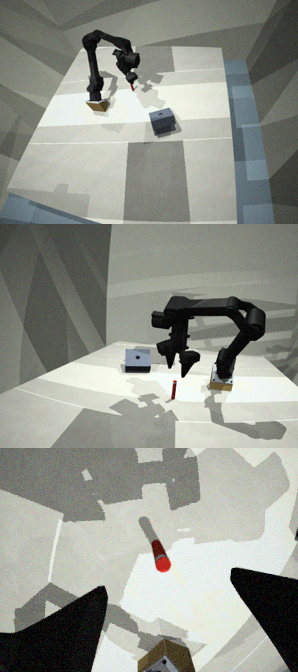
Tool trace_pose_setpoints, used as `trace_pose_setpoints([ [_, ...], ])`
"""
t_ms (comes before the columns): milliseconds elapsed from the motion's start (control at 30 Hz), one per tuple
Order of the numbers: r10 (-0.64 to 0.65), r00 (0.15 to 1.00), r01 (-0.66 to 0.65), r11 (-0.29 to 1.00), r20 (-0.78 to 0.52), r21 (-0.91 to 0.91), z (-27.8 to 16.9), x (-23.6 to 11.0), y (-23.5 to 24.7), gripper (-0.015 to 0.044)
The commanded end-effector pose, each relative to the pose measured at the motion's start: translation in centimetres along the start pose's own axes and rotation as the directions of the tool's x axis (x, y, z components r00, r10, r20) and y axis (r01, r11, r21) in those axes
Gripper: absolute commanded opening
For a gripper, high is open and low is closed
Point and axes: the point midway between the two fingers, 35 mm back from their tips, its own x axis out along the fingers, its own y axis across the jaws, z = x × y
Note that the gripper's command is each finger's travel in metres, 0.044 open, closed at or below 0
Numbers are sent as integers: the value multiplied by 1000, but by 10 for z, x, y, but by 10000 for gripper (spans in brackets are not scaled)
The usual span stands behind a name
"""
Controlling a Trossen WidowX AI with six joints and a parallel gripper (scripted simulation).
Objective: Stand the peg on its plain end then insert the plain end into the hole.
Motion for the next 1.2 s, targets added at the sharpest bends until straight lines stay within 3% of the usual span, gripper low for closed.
trace_pose_setpoints([
  [0, 2, 1000, -2, 995, 4, -99, 0, 1, 0, 440],
  [567, 2, 1000, 0, 860, 4, -510, 0, 4, 0, 440],
  [1167, 2, 1000, 3, 544, 5, -839, 0, 7, 0, 440],
])
